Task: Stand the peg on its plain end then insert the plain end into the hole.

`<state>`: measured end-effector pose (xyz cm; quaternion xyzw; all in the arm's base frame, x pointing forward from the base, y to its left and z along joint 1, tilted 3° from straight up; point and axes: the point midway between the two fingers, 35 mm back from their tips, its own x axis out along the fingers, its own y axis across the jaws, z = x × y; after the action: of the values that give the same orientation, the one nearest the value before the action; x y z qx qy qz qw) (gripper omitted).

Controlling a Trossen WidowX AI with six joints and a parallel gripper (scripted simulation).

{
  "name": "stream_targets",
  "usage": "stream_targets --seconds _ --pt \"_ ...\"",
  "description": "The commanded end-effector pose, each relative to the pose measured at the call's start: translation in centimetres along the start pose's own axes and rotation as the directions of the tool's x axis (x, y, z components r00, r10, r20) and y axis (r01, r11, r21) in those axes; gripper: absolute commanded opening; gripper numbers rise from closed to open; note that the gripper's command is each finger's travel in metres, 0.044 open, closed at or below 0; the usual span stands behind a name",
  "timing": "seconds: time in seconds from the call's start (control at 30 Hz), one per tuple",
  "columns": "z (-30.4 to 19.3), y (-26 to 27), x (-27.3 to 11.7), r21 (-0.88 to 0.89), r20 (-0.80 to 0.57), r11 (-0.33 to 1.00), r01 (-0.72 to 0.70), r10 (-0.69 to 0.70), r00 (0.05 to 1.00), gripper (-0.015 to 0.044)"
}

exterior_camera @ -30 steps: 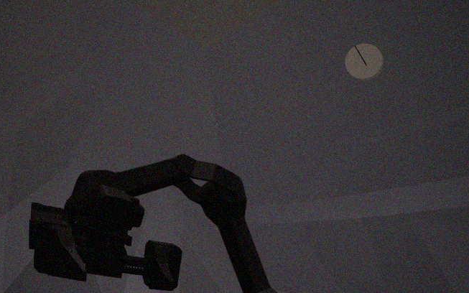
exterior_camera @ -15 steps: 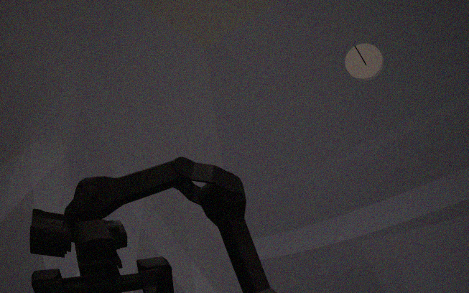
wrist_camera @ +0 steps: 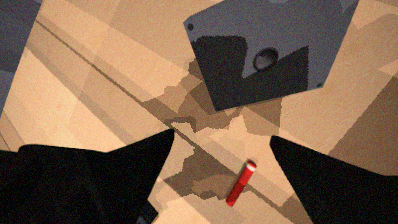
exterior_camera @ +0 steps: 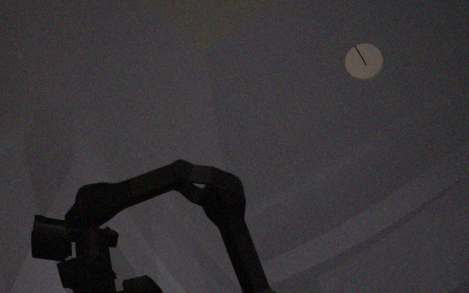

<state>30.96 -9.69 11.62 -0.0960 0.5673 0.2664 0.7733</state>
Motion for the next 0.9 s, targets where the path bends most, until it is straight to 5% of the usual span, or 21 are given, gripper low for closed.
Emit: stream_targets --seconds 0.0,0.4,0.87 --pt "-1.4 -0.9 0.0 0.089 -0.069 0.994 0.056 -0.050 0.996 0.0440" --pt "-5.7 -3.6 -1.0 0.323 -0.280 0.901 0.288 -0.199 0.939 0.0440" --pt "-6.1 -4.0 0.2 0.326 -0.283 0.899 0.292 -0.201 0.938 0.0440"
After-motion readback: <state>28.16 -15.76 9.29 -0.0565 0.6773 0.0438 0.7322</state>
